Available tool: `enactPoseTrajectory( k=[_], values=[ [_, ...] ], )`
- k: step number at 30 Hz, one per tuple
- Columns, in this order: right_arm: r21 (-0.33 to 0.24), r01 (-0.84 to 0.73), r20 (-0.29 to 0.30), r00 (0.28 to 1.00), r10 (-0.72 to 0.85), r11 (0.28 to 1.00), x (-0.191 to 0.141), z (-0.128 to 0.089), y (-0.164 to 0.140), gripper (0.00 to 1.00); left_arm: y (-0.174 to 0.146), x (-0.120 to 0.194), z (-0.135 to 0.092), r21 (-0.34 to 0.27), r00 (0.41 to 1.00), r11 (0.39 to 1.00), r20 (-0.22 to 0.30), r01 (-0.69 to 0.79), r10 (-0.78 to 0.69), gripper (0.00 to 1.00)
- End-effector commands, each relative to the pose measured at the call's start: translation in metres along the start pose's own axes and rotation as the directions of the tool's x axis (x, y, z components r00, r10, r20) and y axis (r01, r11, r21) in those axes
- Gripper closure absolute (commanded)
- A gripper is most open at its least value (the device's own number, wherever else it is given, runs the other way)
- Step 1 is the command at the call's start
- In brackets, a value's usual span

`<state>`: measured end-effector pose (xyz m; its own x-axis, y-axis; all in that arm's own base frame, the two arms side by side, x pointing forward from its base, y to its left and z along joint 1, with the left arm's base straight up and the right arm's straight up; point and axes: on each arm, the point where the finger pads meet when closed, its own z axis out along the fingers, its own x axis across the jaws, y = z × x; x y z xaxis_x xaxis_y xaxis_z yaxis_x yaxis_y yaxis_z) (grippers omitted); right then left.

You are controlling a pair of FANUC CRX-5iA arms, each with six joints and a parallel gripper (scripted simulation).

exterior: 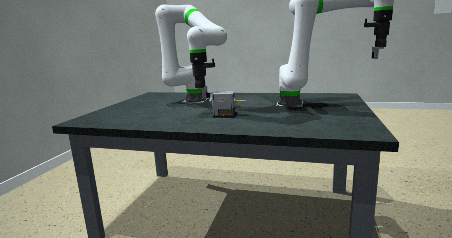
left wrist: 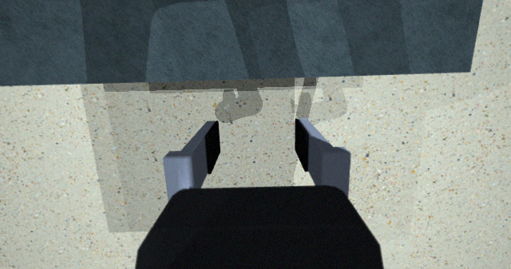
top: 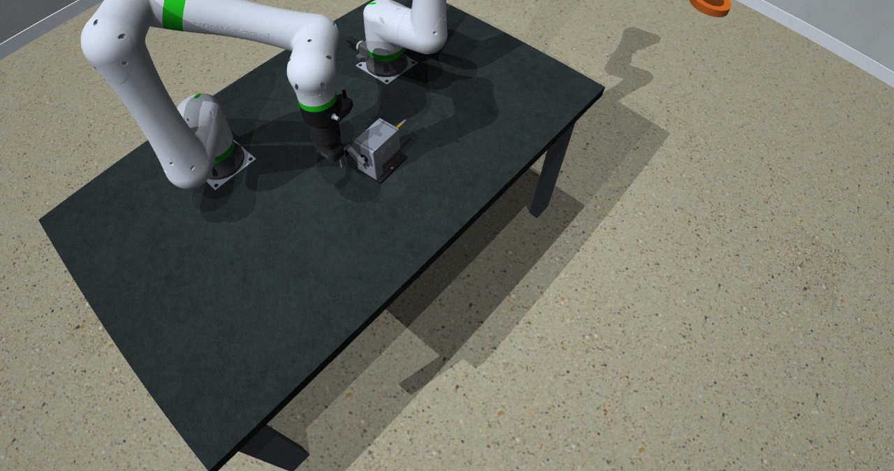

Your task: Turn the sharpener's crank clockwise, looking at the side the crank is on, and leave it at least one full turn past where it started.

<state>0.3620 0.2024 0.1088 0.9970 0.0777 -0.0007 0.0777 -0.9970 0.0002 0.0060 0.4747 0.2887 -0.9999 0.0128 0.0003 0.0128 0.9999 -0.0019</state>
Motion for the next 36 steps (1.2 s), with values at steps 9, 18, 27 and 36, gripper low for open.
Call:
enactPoseTrajectory(
  k=[9, 18, 27, 36],
  values=[
    [0.0, 0.0, -0.003, 1.0, 0.0, 1.0, 0.01, -0.011, 0.0, 1.0, 0.0, 0.0, -0.001, -0.002, 1.0, 1.0, 0.0, 0.0, 0.0, 0.0],
    [0.0, 0.0, -0.003, 1.0, 0.0, 1.0, 0.02, -0.017, 0.0, 1.0, 0.0, 0.0, -0.001, -0.002, 1.0, 1.0, 0.0, 0.0, 0.0, 0.0],
    [0.0, 0.0, -0.003, 1.0, 0.0, 1.0, 0.026, -0.019, 0.0, 1.0, 0.0, 0.0, -0.001, -0.002, 1.0, 1.0, 0.0, 0.0, 0.0, 0.0],
    [0.0, 0.0, -0.003, 1.0, 0.0, 1.0, 0.027, -0.019, 0.0, 1.0, 0.0, 0.0, -0.001, -0.002, 1.0, 1.0, 0.0, 0.0, 0.0, 0.0]
  ],
)
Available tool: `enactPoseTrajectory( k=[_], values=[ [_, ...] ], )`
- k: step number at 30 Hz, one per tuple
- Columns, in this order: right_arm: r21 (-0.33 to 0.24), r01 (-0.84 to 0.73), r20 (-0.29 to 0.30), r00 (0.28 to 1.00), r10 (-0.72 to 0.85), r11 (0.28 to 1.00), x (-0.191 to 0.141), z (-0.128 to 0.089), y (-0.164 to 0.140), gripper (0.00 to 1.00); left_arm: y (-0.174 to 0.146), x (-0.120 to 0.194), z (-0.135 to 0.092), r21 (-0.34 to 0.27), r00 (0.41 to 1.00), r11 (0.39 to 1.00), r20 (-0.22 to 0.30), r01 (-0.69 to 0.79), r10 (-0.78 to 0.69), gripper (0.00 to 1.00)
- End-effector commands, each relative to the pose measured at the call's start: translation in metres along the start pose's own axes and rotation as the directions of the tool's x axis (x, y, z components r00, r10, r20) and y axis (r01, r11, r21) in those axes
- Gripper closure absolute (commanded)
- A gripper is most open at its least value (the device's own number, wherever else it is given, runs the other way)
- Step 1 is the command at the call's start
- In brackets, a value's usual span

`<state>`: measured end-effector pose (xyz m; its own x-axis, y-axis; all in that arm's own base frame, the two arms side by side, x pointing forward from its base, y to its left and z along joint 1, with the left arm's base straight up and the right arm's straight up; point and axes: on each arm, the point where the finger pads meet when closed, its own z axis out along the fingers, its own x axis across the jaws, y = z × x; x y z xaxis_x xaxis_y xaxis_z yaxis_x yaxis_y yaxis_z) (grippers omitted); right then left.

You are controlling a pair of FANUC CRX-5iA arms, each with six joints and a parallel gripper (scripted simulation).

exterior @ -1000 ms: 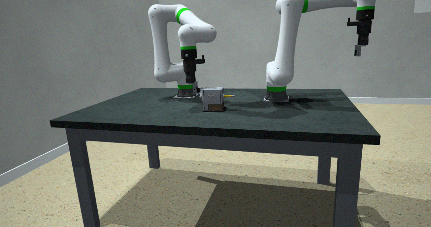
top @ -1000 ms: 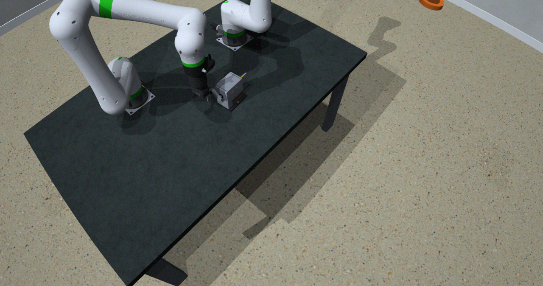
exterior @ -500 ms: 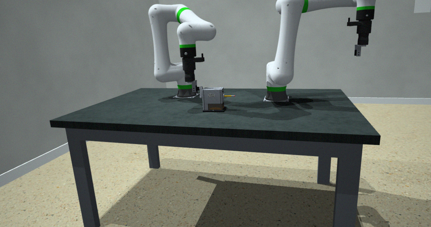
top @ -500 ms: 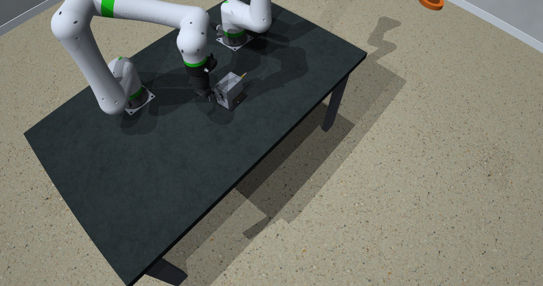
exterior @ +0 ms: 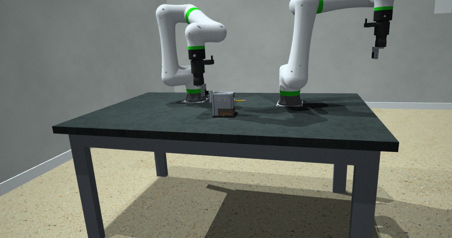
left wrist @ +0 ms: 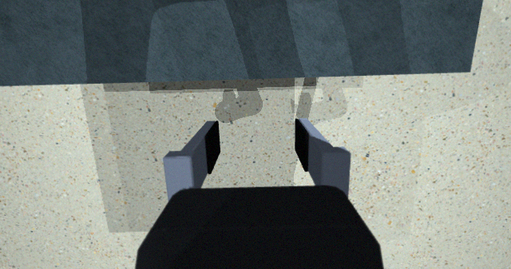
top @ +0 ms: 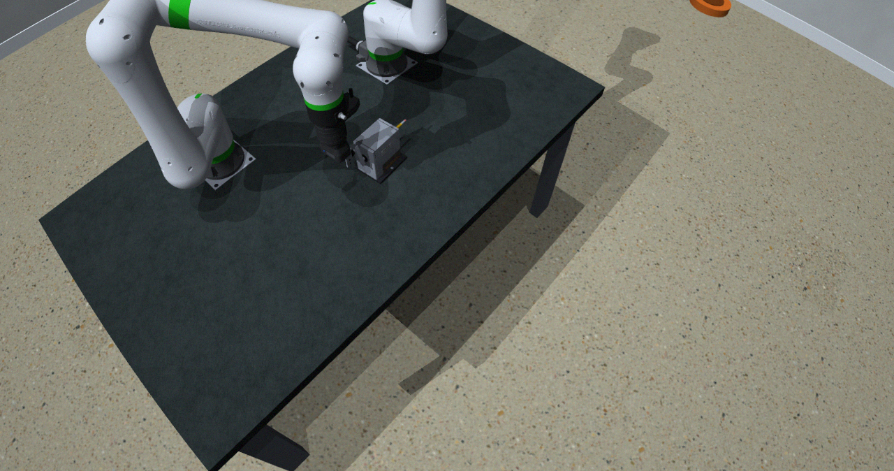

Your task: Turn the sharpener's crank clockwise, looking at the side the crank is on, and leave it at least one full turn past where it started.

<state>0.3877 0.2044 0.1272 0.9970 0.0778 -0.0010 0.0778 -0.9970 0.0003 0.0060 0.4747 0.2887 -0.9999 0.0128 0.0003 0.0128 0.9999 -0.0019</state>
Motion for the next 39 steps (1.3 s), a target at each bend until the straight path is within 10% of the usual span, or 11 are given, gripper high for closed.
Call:
enactPoseTrajectory(
  k=[1, 11, 12, 39],
  values=[
    [0.0, 0.0, -0.003, 1.0, 0.0, 1.0, 0.0011, -0.0011, -0.0001, 1.0, 0.0002, -0.0002, -0.0009, -0.002, 1.0, 1.0, 0.0, 0.0, 0.0, 0.0],
    [0.0, 0.0, -0.003, 1.0, 0.0, 1.0, 0.0011, -0.0011, -0.0001, 1.0, 0.0002, -0.0002, -0.0009, -0.002, 1.0, 1.0, 0.0, 0.0, 0.0, 0.0],
    [0.0, 0.0, -0.003, 1.0, 0.0, 1.0, 0.0011, -0.0011, -0.0001, 0.03, 0.0002, -0.0002, -0.0009, -0.002, 1.0, 1.0, 0.0, 0.0, 0.0, 0.0],
    [0.0, 0.0, -0.003, 1.0, 0.0, 1.0, 0.0011, -0.0011, -0.0001, 0.03, 0.0002, -0.0002, -0.0009, -0.002, 1.0, 1.0, 0.0, 0.0, 0.0, 0.0]
  ],
)
